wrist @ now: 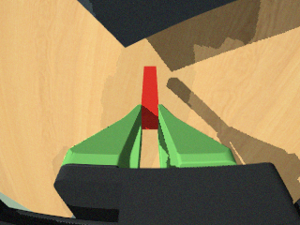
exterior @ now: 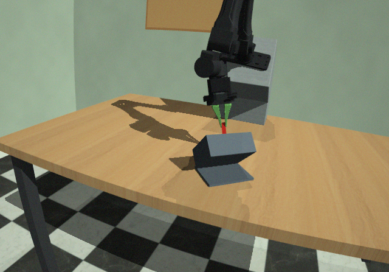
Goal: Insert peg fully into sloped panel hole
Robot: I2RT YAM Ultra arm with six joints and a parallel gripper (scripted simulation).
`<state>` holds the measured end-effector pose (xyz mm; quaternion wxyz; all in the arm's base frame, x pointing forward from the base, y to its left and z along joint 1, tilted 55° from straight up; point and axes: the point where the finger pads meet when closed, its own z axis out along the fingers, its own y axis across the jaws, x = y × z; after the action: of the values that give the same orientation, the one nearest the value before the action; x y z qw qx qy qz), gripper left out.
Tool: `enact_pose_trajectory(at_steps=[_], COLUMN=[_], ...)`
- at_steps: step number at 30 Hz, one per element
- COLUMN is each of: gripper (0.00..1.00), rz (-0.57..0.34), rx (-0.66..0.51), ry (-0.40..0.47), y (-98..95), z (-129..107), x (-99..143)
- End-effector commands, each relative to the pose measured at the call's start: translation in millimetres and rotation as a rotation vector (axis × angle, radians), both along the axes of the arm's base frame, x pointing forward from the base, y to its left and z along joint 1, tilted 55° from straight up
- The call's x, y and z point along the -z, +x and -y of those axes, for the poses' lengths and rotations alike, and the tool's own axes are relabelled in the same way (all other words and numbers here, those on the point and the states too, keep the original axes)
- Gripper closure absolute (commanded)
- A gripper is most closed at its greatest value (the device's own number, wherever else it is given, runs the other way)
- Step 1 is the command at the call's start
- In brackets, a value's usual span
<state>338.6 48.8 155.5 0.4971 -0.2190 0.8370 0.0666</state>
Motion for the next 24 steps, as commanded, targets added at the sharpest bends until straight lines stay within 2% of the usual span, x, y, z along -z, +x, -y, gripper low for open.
enact_pose_trajectory(at_steps=[1, 4, 8, 10, 15, 16, 19, 24], gripper=[1.0, 1.0, 1.0, 1.0, 1.0, 1.0, 1.0, 1.0], rz=[0.054, 0.081, 0.084, 0.104, 0.104, 0.125, 0.119, 0.149], rx=[-0.02, -0.021, -0.022, -0.016, -0.012, -0.013, -0.015, -0.021], ry=[0.004, 0.004, 0.007, 0.003, 0.005, 0.002, 0.007, 0.008], y=[-1.7, 0.5, -1.2, 0.8, -1.5, 2.2, -1.9, -2.0], z=[2.4, 6.0, 10.5, 14.3, 17.7, 18.9, 20.1, 24.4], x=[-8.5, -15.6, -11.4, -18.5, -15.0, -23.7, -17.1, -22.6])
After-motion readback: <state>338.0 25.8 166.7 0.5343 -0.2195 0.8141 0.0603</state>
